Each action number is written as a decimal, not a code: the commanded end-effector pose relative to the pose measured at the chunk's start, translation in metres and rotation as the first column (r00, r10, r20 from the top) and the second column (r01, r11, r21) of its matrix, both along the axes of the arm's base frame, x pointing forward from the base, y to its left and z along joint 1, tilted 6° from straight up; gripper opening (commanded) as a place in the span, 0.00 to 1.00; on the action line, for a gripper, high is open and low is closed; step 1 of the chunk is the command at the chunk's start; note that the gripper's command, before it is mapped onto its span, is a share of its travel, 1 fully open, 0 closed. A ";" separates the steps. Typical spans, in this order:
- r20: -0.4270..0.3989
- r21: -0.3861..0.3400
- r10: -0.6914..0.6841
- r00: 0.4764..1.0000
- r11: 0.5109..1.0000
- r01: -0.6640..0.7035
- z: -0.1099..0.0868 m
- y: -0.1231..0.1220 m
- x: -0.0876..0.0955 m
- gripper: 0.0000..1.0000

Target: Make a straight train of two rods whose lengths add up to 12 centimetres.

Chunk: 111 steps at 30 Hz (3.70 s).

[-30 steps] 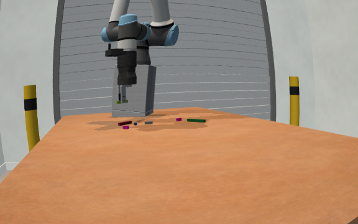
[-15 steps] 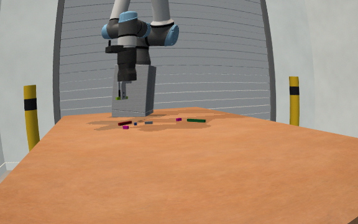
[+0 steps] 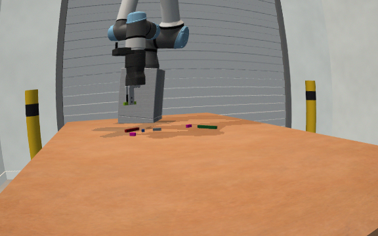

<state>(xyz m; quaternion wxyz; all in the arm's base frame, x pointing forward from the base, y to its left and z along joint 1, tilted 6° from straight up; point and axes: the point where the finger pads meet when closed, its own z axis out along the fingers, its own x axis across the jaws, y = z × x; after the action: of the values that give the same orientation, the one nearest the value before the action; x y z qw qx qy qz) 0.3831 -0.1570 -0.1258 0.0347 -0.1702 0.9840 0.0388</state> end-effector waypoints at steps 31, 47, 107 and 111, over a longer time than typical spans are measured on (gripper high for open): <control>-0.075 0.014 -0.688 0.721 0.723 0.691 0.011 0.093 0.041 0.24; -0.079 0.014 -0.716 0.694 0.695 0.718 0.012 0.099 0.043 0.24; -0.079 0.013 -0.716 0.694 0.695 0.719 -0.075 0.107 0.049 0.24; -0.079 0.013 -0.716 0.694 0.695 0.719 -0.075 0.107 0.049 0.24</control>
<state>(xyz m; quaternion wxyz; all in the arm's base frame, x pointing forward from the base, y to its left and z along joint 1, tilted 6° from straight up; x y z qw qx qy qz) 0.4314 -0.0495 -0.2016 0.0166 0.2291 0.9720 0.0492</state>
